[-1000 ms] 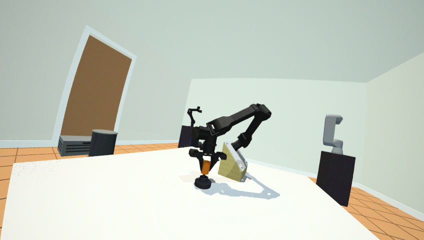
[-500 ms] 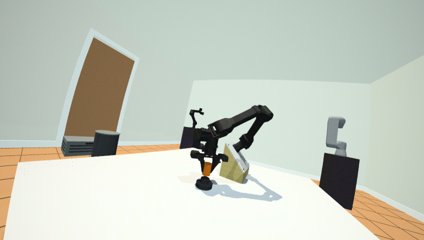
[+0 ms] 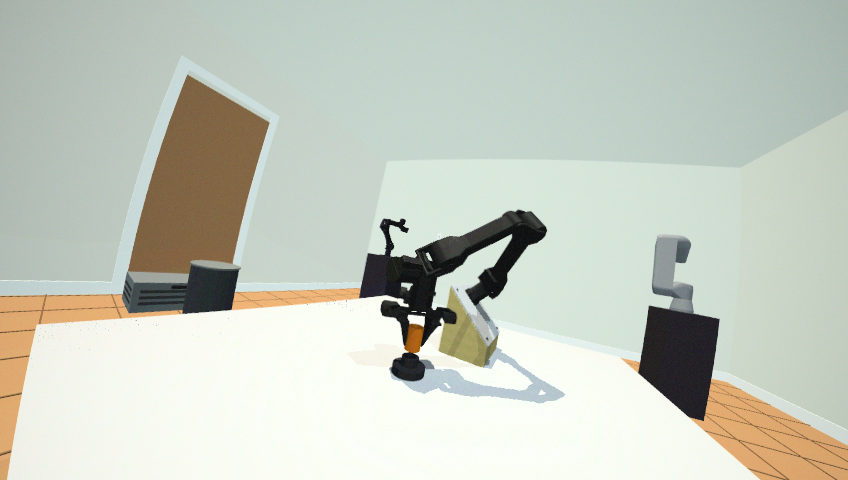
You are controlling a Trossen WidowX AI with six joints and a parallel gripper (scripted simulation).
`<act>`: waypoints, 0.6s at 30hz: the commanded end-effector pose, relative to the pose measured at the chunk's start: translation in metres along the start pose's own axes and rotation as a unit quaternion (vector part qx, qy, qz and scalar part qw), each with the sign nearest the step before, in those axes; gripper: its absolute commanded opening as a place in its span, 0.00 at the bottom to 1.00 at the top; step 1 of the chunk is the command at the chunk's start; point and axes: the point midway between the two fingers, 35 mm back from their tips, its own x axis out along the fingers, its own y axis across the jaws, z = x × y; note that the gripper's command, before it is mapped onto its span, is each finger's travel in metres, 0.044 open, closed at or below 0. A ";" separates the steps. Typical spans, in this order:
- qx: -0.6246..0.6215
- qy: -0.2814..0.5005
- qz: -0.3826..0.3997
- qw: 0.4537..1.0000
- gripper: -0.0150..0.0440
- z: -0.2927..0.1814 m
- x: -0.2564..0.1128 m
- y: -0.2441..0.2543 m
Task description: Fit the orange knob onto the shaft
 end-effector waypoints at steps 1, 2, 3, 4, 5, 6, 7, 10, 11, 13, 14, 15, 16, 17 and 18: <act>0.001 0.001 0.000 1.000 0.25 -0.001 -0.001 0.000; 0.001 0.001 0.000 1.000 0.25 -0.001 -0.002 0.000; 0.001 0.001 0.000 1.000 0.25 -0.001 -0.003 0.000; 0.001 0.001 0.000 1.000 0.25 -0.001 -0.004 0.000; 0.001 0.001 0.000 1.000 0.25 -0.001 -0.004 0.000; 0.001 0.001 0.000 1.000 0.25 -0.001 -0.004 0.000; 0.005 0.001 0.000 1.000 0.25 -0.001 -0.004 0.000; 0.043 0.001 0.000 0.999 0.25 -0.001 -0.004 0.000; 0.063 0.001 0.000 0.998 0.25 -0.001 -0.004 0.000; 0.100 0.001 0.000 0.995 0.25 -0.001 -0.003 0.001; 0.104 0.001 0.000 0.995 0.25 0.000 -0.003 0.001; 0.105 0.001 0.000 0.994 0.25 0.000 -0.002 0.001; 0.105 0.001 0.000 0.994 0.25 0.000 -0.002 0.000; 0.105 0.001 0.000 0.994 0.25 0.000 -0.001 0.000; 0.105 0.001 0.000 0.994 0.25 0.000 -0.001 0.000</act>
